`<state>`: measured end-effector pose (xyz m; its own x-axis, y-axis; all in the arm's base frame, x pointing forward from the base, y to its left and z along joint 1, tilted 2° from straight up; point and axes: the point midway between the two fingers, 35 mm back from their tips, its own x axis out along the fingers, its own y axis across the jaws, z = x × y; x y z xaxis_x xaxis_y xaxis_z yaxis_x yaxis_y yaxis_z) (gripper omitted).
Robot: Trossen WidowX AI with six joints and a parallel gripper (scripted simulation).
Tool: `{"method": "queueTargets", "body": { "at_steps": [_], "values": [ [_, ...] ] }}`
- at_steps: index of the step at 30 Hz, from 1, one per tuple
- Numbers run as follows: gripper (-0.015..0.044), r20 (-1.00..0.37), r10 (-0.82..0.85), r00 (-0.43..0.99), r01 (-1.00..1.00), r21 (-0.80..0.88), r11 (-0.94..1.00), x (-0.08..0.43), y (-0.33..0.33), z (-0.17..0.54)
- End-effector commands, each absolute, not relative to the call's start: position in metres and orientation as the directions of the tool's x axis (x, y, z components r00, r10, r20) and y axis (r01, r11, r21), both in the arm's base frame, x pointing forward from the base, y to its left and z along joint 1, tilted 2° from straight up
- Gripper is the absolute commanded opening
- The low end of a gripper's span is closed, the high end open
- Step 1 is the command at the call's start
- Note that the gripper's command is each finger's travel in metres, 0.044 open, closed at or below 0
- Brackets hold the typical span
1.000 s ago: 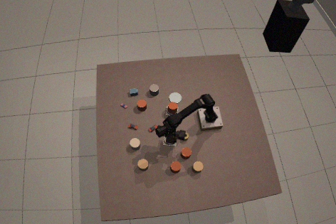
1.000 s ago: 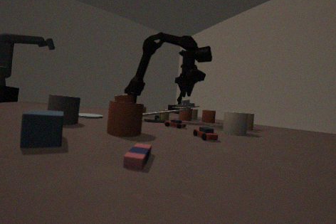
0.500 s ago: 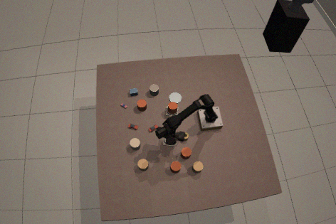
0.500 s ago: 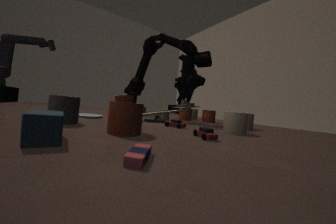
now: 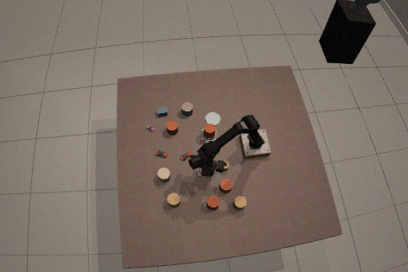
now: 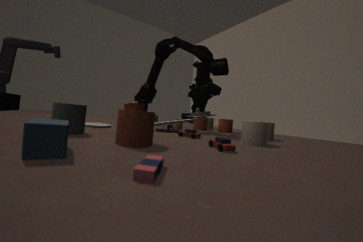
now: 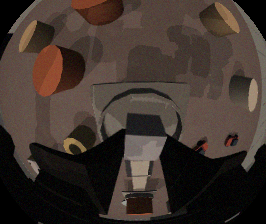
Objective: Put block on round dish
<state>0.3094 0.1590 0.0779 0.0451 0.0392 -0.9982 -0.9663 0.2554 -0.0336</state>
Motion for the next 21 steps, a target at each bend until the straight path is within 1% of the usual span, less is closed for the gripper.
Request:
{"method": "queueTargets", "body": {
  "at_steps": [1,2,6,21],
  "values": [
    [0.0108,-0.998,0.042,0.044,-0.967,-0.032,0.252,0.309,0.160,0.077],
    [0.0102,-0.998,0.042,0.044,-0.967,-0.032,0.252,0.309,0.160,0.077],
    [0.0000,-0.998,0.042,0.044,-0.967,-0.032,0.252,0.310,0.160,0.084],
    [0.0000,-0.998,0.042,0.044,-0.967,-0.032,0.252,0.308,0.157,0.160]
  ]
}}
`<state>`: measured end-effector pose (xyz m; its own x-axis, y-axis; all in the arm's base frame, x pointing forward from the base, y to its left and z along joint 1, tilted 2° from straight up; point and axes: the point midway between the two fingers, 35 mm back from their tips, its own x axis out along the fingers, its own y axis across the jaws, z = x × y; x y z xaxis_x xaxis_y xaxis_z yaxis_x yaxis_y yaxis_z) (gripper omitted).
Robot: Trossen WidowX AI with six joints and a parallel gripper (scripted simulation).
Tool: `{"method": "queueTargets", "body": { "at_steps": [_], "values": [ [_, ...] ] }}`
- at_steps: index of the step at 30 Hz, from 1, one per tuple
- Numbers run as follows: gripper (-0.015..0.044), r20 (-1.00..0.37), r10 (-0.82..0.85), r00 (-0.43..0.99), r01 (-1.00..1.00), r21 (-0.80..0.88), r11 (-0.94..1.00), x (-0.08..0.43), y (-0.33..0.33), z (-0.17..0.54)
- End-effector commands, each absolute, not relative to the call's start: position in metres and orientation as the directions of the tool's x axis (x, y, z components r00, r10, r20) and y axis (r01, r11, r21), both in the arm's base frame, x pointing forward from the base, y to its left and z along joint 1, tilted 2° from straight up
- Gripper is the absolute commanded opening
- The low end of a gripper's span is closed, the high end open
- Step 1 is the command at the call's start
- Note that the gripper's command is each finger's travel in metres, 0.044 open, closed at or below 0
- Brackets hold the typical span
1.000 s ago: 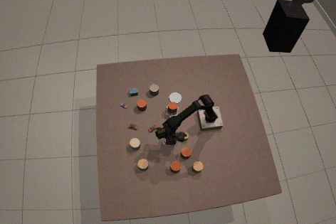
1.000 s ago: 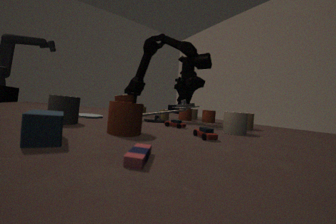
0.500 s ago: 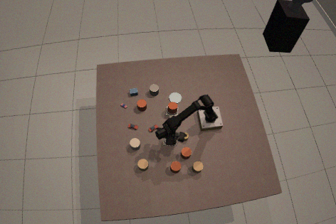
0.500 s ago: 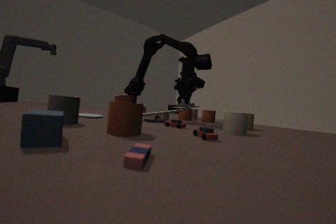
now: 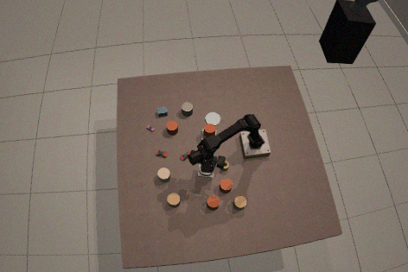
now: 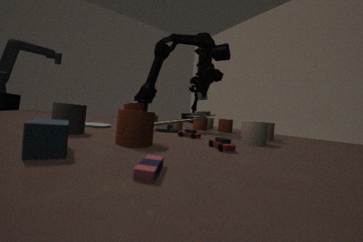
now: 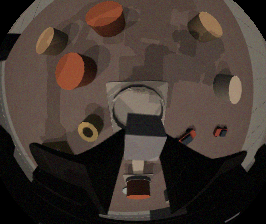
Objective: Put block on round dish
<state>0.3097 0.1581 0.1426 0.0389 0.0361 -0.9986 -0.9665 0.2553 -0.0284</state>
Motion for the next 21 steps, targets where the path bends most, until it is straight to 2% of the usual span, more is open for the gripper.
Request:
{"method": "queueTargets", "body": {
  "at_steps": [1,8,21],
  "values": [
    [0.0000,-0.998,0.042,0.044,-0.967,-0.032,0.252,0.307,0.157,0.165],
    [0.0000,-0.998,0.042,0.044,-0.967,-0.032,0.252,0.307,0.152,0.171],
    [0.0000,-0.998,0.031,0.046,-0.967,-0.037,0.251,0.336,0.073,0.148]
  ]
}}
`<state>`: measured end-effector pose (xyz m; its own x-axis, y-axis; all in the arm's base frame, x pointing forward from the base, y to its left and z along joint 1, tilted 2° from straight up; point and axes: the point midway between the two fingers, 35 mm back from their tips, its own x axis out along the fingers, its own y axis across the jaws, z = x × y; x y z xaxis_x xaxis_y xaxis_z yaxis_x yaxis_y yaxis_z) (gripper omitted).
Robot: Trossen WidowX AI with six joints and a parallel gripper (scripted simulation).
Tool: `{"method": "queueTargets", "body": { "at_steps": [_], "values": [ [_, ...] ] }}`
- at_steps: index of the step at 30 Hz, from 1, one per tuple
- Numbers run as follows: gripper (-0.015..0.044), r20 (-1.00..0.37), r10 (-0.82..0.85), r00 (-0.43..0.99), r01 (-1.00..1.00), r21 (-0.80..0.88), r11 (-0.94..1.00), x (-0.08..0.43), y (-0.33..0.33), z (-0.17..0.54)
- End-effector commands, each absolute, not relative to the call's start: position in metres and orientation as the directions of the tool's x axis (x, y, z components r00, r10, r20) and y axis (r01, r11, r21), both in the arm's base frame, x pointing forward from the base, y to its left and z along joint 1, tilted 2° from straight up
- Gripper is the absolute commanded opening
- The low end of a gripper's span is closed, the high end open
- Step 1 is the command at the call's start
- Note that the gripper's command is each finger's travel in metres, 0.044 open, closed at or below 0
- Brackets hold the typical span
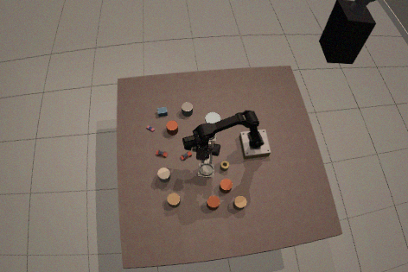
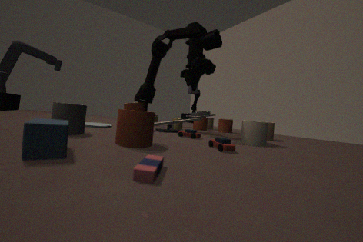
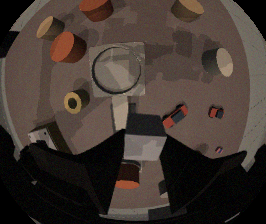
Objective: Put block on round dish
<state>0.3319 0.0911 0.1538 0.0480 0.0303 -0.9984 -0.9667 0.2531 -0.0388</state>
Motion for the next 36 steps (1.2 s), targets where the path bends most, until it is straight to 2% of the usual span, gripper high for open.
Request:
{"method": "queueTargets", "body": {
  "at_steps": [1,18,36],
  "values": [
    [0.0000,-0.999,0.030,0.046,-0.967,-0.037,0.251,0.338,0.067,0.146],
    [0.0000,-0.999,0.018,0.044,-0.967,-0.038,0.251,0.340,-0.044,0.115],
    [0.0000,-0.999,0.011,0.040,-0.967,-0.036,0.251,0.300,-0.154,0.083]
  ]
}}
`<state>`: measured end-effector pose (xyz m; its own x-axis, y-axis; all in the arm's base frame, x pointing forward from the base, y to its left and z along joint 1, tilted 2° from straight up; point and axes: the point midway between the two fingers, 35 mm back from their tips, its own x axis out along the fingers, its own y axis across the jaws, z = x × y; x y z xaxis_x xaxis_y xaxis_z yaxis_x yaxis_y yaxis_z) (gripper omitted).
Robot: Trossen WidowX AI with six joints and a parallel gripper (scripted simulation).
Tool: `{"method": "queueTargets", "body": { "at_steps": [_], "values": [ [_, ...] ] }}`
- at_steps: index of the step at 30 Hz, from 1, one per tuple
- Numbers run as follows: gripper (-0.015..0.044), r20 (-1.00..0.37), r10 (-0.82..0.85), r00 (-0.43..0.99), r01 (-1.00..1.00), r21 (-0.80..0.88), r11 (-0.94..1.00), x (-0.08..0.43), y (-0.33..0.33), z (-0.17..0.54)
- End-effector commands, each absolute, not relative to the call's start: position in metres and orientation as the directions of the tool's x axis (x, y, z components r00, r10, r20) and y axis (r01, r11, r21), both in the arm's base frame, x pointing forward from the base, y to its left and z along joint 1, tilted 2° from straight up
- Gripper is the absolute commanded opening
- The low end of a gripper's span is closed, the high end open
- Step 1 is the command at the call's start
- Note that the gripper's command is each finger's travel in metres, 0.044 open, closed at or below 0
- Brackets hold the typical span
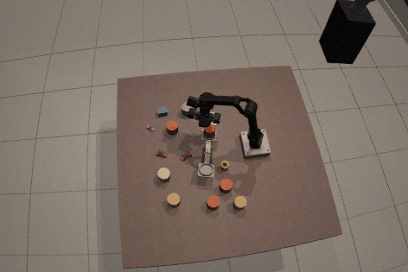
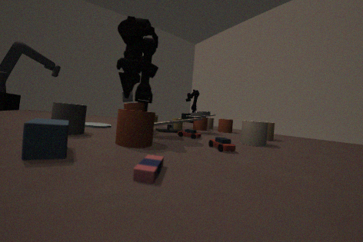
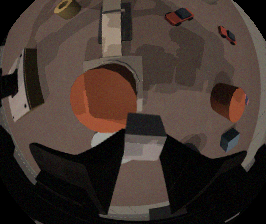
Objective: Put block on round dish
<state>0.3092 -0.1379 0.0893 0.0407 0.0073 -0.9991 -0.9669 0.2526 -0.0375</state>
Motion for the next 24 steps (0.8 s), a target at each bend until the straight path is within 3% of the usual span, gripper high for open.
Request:
{"method": "queueTargets", "body": {
  "at_steps": [1,15,24],
  "values": [
    [0.0000,-0.999,0.010,0.040,-0.967,-0.036,0.251,0.297,-0.159,0.082],
    [0.0000,-0.999,0.007,0.037,-0.967,-0.034,0.251,0.244,-0.223,0.059],
    [0.0000,-0.999,0.007,0.037,-0.967,-0.034,0.251,0.242,-0.225,0.039]
  ]
}}
